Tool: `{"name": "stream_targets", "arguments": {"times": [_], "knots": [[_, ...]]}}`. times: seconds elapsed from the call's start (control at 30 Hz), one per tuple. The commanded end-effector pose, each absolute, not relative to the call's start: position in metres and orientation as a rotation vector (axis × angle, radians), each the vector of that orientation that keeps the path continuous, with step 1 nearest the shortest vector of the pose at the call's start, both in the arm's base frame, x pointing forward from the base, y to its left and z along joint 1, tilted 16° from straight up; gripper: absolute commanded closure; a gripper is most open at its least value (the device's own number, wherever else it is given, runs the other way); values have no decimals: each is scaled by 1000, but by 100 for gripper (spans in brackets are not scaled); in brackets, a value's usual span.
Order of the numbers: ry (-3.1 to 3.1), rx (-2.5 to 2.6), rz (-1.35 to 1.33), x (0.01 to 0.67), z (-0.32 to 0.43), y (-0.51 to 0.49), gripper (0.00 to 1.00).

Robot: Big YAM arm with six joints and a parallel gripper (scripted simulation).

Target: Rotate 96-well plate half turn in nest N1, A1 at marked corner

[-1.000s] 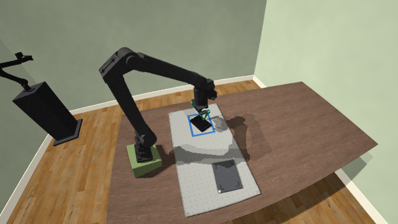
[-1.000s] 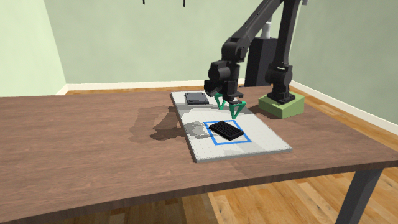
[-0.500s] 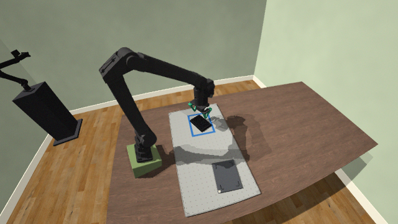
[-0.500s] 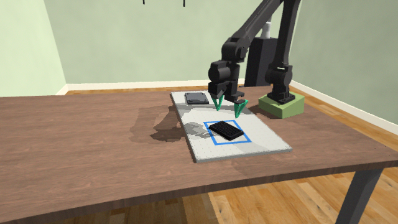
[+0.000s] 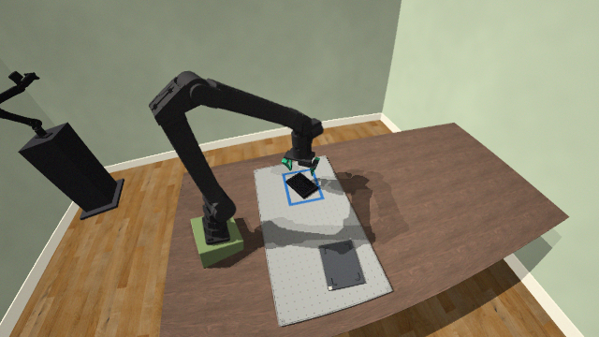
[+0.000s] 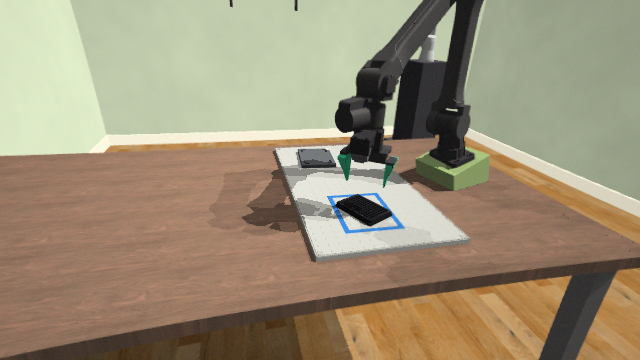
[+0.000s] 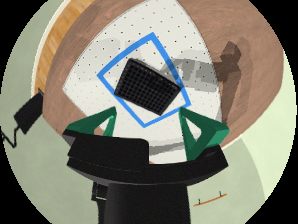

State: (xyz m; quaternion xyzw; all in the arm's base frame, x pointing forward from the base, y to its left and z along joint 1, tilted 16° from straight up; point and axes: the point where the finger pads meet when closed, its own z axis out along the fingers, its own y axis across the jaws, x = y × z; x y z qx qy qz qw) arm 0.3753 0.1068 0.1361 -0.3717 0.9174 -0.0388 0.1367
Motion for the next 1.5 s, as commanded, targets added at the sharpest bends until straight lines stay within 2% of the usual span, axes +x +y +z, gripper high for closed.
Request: {"name": "stream_targets", "arguments": {"times": [0.0,1.03,1.47], "knots": [[2546,-1313,-147,381,144,112,0],[1758,-2340,-307,380,144,112,0],[1758,-2307,-327,384,151,111,0]]}}
